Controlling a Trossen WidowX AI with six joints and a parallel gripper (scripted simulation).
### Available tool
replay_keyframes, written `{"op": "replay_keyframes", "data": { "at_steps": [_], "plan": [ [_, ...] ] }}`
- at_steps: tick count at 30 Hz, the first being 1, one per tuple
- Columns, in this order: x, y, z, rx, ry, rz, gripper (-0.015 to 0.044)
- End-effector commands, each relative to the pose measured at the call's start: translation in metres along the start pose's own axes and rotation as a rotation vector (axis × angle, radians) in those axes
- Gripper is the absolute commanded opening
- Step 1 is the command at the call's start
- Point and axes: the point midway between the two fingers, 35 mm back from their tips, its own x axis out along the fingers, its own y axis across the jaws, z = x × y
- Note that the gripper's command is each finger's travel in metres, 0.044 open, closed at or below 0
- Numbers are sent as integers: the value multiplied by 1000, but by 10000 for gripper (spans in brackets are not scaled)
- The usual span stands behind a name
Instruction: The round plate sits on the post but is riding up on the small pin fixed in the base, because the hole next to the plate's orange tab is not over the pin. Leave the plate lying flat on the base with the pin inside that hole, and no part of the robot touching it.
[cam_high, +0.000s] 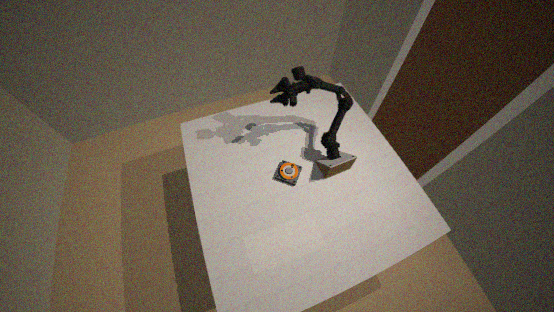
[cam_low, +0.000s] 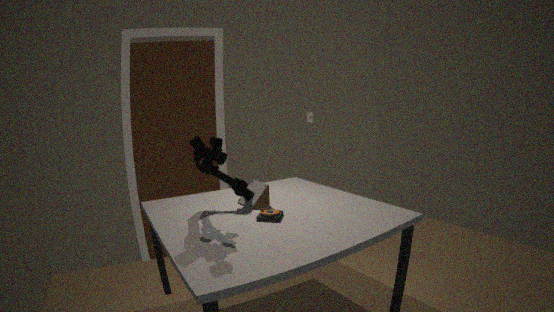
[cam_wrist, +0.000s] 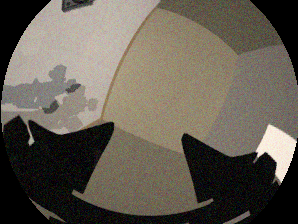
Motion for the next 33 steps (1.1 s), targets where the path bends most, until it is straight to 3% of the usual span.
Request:
{"op": "replay_keyframes", "data": {
  "at_steps": [1,7,15,25,33],
  "plan": [
    [2,1,2,15,-8,6,374],
    [46,28,74,464,-202,243,216],
    [65,52,135,792,-258,515,6],
    [68,81,194,1081,-175,842,0],
    [59,106,237,1271,27,1108,0]
  ]
}}
